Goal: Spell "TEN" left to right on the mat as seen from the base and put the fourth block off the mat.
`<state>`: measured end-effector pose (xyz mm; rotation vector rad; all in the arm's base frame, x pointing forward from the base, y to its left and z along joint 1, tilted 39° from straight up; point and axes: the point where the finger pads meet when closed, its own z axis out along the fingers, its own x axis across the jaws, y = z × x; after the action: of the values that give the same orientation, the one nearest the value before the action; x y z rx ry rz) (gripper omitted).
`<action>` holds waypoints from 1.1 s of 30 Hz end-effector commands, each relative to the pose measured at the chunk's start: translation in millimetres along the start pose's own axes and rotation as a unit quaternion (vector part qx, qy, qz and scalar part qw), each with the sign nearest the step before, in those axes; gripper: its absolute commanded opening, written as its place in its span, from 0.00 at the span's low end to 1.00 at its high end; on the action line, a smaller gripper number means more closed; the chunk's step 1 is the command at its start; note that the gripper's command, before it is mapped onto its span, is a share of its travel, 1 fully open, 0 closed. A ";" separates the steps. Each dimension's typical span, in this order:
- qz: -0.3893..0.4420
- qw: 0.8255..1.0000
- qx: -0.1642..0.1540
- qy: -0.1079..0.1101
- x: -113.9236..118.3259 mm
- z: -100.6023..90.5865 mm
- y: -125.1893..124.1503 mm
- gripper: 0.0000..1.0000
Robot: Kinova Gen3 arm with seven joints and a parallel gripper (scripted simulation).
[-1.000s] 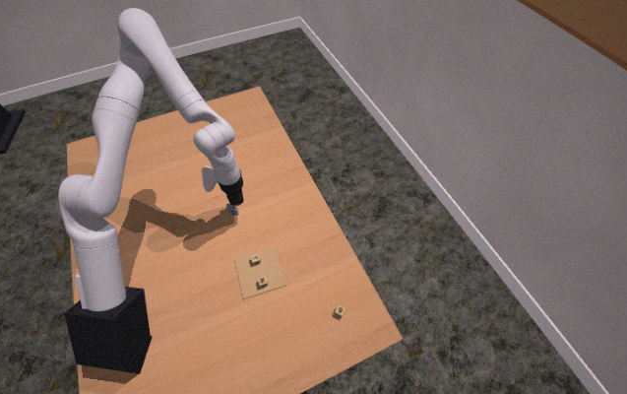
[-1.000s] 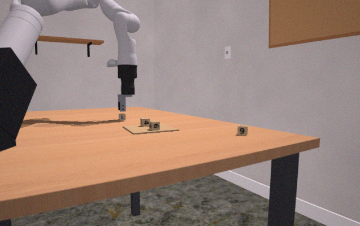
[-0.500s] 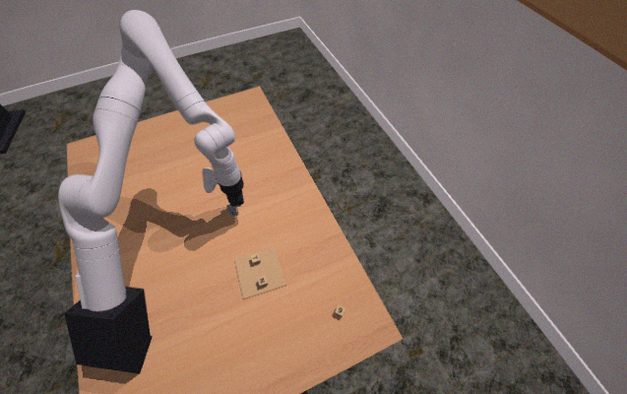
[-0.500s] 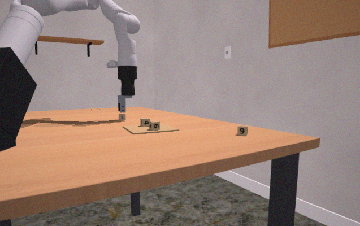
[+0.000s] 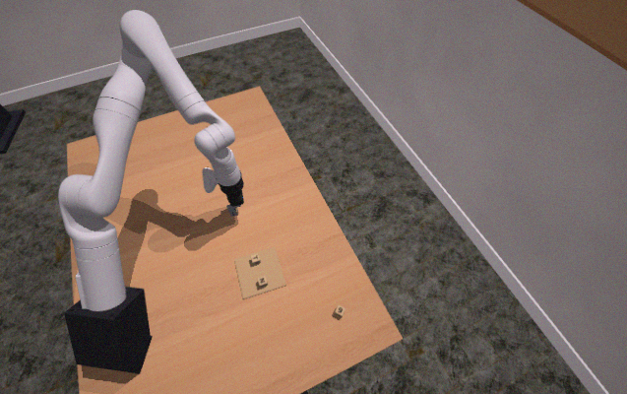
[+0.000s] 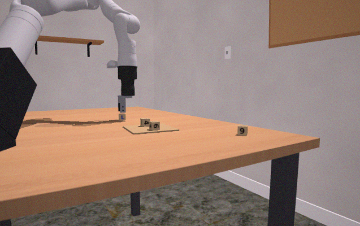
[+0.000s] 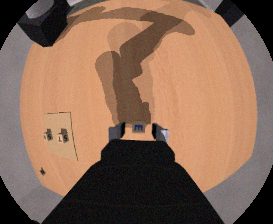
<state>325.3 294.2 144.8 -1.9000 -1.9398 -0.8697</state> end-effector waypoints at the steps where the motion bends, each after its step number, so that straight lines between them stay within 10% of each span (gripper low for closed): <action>1: 0.000 1.000 -0.001 0.000 0.2 -0.4 0.4 1.00; 33: 0.000 1.000 -0.001 0.000 0.2 11.9 0.5 1.00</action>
<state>328.0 301.7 140.5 -1.8953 -1.9360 -0.8812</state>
